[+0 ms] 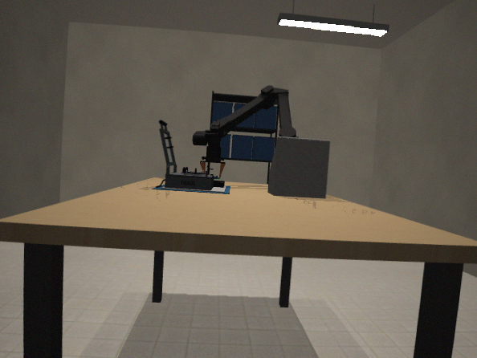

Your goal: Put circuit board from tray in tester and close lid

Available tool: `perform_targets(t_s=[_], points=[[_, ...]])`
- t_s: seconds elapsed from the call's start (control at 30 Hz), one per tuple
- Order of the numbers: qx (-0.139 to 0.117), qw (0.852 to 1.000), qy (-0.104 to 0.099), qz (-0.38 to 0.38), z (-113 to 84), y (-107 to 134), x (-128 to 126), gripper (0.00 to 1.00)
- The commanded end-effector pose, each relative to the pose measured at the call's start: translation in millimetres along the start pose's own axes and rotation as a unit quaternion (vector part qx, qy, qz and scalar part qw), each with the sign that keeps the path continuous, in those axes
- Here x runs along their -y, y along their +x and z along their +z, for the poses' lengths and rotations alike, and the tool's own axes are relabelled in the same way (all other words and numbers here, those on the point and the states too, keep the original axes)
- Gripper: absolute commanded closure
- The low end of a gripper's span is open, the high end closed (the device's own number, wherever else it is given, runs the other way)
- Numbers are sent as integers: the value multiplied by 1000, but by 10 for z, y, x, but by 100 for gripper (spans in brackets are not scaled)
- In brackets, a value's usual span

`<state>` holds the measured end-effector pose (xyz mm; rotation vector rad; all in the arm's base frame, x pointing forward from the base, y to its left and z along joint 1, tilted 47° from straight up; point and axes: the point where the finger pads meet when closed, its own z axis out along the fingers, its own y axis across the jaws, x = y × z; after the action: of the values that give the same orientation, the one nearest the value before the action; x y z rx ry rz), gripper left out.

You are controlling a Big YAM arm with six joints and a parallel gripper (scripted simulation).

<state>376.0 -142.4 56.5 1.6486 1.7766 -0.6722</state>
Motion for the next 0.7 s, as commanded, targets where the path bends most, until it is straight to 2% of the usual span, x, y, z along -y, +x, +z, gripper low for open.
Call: perform_targets(t_s=[0.0,0.67], points=[[4,1000,-24,12,-187,-56,-191,28],[4,1000,-22,9,-198,-32,-188,28]])
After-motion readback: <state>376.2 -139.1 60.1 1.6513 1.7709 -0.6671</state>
